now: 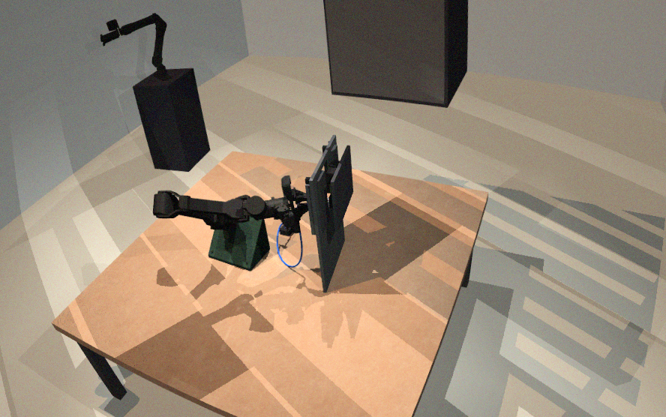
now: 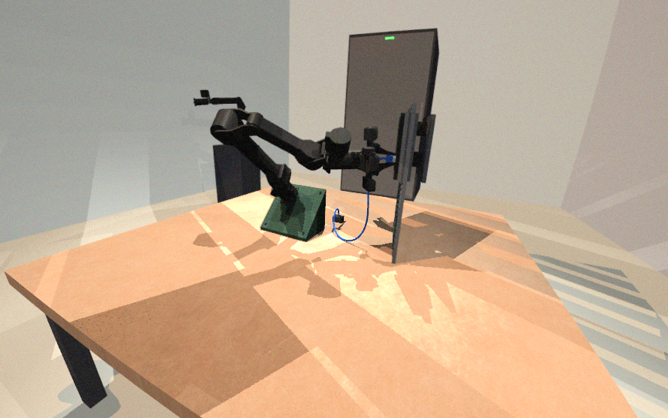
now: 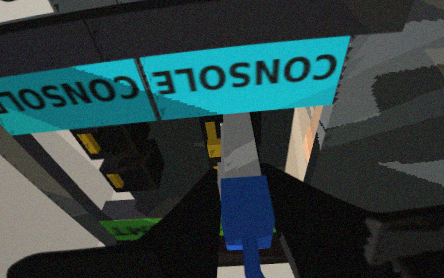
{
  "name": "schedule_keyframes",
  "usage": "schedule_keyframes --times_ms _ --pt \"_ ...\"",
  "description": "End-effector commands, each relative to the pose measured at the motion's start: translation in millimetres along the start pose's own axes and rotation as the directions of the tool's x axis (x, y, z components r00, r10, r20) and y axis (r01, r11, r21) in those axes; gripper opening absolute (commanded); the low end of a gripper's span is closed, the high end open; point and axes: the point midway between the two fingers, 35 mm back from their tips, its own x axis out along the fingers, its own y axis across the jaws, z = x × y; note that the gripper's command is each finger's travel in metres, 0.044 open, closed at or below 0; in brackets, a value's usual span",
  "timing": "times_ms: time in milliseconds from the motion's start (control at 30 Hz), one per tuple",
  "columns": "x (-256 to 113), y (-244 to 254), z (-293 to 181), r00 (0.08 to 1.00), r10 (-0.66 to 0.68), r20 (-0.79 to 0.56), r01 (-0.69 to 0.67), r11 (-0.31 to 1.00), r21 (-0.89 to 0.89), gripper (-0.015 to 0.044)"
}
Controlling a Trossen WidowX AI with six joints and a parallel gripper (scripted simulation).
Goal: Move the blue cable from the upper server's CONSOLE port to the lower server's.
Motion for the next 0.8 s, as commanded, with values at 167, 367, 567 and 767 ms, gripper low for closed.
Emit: schedule_keyframes --times_ms 167,367,567,767 --pt "-0.4 0.7 -0.9 1.000 0.004 -0.005 -0.004 1.000 -0.003 0.0000" --pt "0.0 -0.6 -2.2 1.000 0.005 -0.005 -0.005 1.000 -0.003 0.0000" --pt "0.2 -1.3 -2.9 1.000 0.005 -0.006 -0.005 1.000 -0.003 0.0000" --pt "0.2 -1.3 -2.9 1.000 0.005 -0.006 -0.005 1.000 -0.004 0.0000"
